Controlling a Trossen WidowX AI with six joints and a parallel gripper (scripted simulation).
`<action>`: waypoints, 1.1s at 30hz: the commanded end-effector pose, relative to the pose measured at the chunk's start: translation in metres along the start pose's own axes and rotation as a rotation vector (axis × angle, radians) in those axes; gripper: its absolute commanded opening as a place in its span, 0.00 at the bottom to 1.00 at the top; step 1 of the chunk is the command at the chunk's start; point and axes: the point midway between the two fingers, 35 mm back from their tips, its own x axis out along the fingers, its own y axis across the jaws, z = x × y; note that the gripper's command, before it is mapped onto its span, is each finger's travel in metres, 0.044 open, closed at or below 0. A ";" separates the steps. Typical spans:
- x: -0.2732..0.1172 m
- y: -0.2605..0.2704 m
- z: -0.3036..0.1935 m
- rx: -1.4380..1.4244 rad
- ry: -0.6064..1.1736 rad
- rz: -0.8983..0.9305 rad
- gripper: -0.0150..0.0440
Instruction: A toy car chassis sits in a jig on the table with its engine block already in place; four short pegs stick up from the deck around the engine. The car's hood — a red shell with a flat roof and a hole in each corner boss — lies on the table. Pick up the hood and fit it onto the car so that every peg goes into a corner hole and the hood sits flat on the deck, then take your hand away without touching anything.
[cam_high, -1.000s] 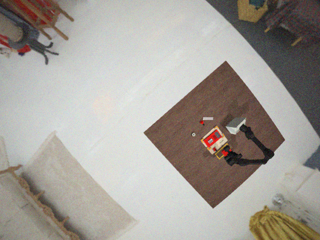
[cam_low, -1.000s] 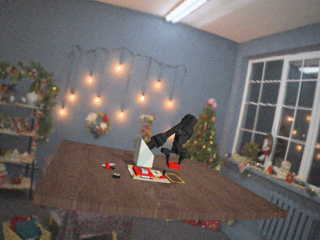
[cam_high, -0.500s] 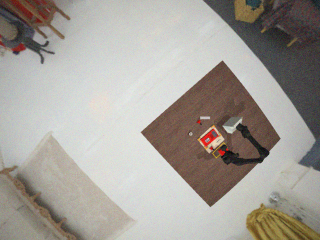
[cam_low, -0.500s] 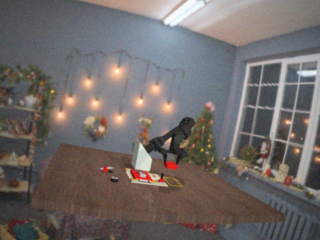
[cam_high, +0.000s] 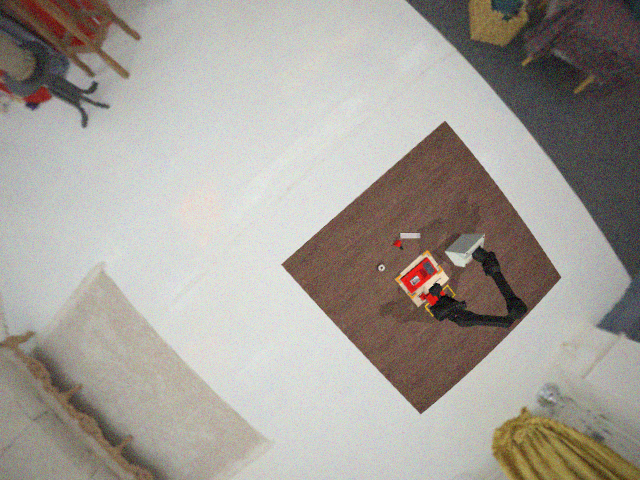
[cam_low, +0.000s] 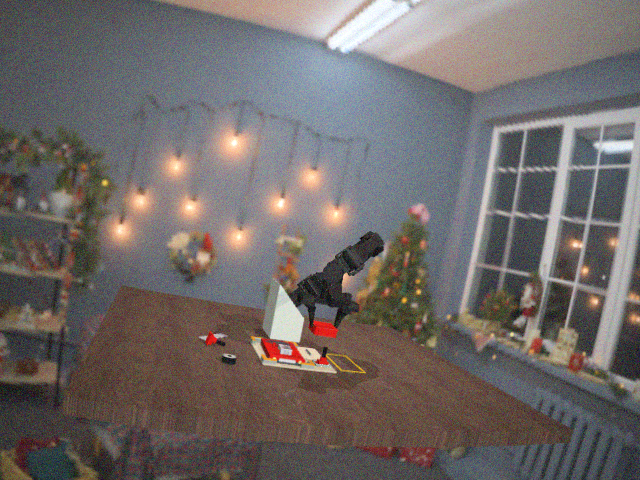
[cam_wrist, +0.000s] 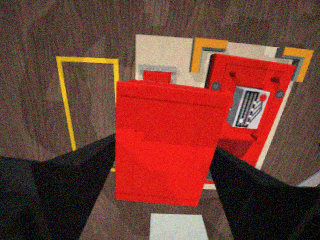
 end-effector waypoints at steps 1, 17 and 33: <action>-0.002 -0.018 0.007 -0.008 -0.003 -0.007 0.25; 0.000 -0.105 0.020 -0.020 -0.004 0.003 0.25; 0.050 -0.110 0.021 -0.021 -0.004 0.005 0.25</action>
